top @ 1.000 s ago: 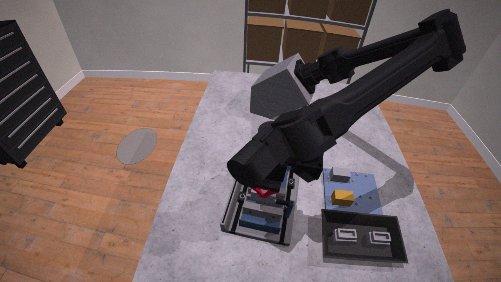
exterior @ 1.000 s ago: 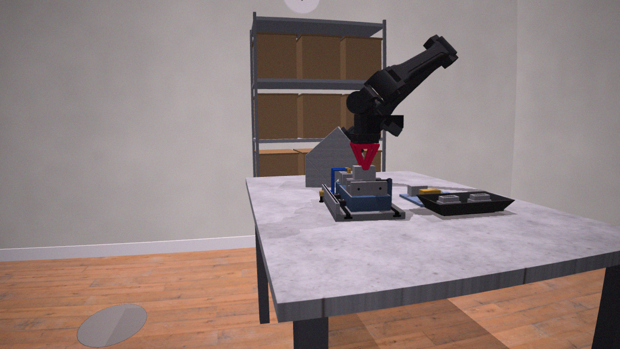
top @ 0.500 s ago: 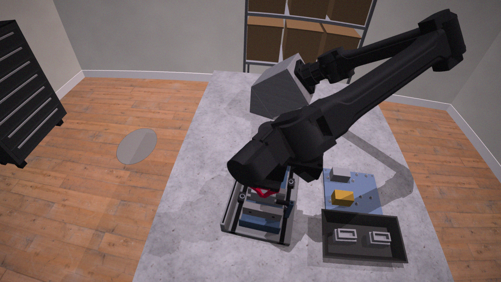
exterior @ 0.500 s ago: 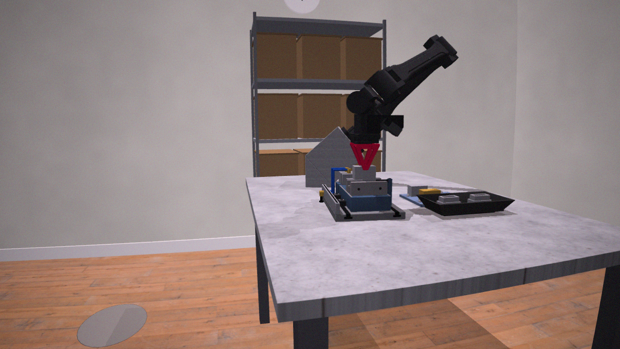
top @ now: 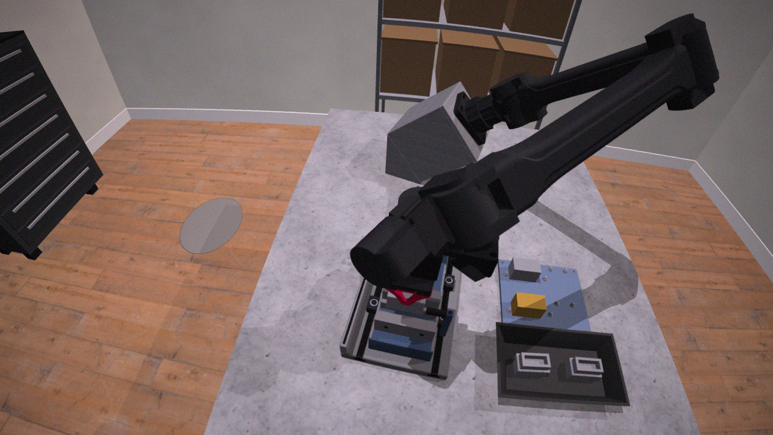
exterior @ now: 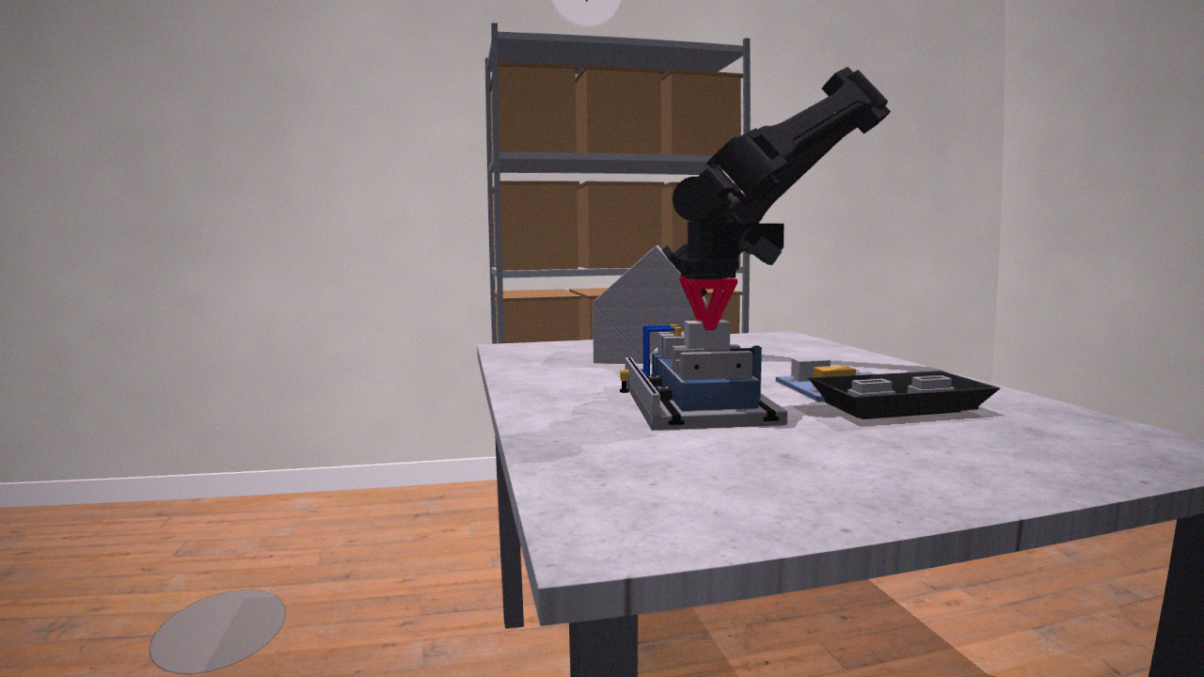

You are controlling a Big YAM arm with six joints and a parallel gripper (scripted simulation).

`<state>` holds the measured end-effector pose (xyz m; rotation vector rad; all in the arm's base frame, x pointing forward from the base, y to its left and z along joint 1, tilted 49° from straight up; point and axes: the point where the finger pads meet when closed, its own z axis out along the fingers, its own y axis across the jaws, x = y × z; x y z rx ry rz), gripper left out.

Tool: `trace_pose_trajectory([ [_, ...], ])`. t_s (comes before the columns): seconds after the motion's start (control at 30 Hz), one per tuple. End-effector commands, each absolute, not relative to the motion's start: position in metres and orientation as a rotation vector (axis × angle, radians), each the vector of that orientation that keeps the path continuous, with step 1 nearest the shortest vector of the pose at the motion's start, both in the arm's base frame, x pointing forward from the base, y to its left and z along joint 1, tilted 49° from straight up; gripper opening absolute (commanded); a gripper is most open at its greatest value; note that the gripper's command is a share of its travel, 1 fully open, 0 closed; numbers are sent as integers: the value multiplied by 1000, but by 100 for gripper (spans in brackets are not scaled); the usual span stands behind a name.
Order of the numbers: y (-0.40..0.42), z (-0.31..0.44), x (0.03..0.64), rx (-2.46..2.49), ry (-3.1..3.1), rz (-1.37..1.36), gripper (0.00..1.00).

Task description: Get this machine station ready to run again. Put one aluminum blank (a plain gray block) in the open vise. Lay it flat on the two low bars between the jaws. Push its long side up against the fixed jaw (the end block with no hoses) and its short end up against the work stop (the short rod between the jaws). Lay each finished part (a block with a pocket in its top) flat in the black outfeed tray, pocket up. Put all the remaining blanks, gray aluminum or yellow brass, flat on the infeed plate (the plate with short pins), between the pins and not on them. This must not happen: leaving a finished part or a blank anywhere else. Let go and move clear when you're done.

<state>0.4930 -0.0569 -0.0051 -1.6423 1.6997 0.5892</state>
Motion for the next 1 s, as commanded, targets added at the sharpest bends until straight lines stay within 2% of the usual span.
trace_pose_trajectory([
  [0.0, -68, 13, 508, -1644, 1682, 526, 0],
  [0.97, -73, 16, 509, -1643, 1682, 523, 0],
])
